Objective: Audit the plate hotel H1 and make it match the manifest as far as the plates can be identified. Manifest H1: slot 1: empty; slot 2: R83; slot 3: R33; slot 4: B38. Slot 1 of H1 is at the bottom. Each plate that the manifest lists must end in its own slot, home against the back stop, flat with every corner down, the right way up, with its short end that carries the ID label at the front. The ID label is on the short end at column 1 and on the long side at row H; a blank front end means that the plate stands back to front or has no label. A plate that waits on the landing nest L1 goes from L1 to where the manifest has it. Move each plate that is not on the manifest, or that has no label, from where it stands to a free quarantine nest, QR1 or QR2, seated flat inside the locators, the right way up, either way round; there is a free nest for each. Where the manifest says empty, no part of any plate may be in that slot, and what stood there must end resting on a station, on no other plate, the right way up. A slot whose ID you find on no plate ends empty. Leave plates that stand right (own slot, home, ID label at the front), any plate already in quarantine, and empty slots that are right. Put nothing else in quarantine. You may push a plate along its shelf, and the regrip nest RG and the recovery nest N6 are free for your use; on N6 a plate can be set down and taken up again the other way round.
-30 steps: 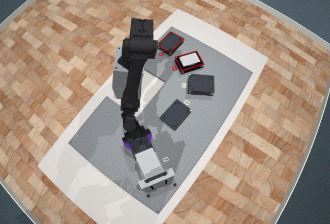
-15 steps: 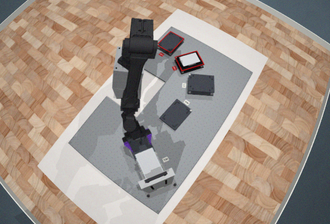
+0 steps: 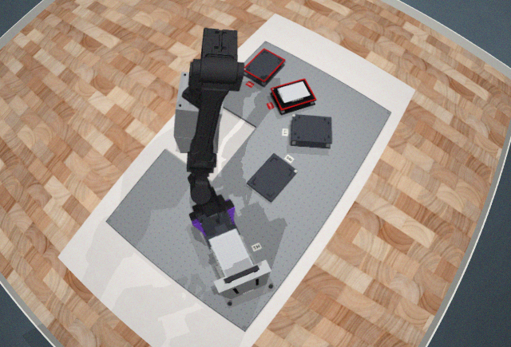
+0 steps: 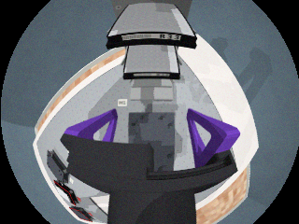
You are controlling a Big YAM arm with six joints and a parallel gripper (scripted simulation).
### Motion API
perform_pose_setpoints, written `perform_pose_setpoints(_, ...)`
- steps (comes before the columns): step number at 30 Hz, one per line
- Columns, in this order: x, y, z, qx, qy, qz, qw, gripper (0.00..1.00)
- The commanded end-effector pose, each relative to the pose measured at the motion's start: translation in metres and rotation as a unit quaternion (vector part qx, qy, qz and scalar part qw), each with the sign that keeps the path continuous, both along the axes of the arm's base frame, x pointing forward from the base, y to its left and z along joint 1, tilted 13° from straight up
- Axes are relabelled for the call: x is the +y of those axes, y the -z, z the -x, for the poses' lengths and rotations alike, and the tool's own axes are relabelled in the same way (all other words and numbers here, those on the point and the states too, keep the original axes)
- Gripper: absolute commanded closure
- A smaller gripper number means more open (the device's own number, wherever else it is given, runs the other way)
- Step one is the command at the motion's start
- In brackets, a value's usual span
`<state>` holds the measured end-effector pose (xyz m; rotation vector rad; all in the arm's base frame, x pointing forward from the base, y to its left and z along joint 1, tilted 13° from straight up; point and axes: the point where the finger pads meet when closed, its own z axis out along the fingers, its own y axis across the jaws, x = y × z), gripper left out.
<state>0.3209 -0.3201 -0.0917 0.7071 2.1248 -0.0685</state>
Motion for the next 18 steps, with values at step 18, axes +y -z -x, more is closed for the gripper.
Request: perform_pose_setpoints(18,-0.0074,-0.0075,-0.0043,-0.008,0.002,0.009,1.000,0.00)
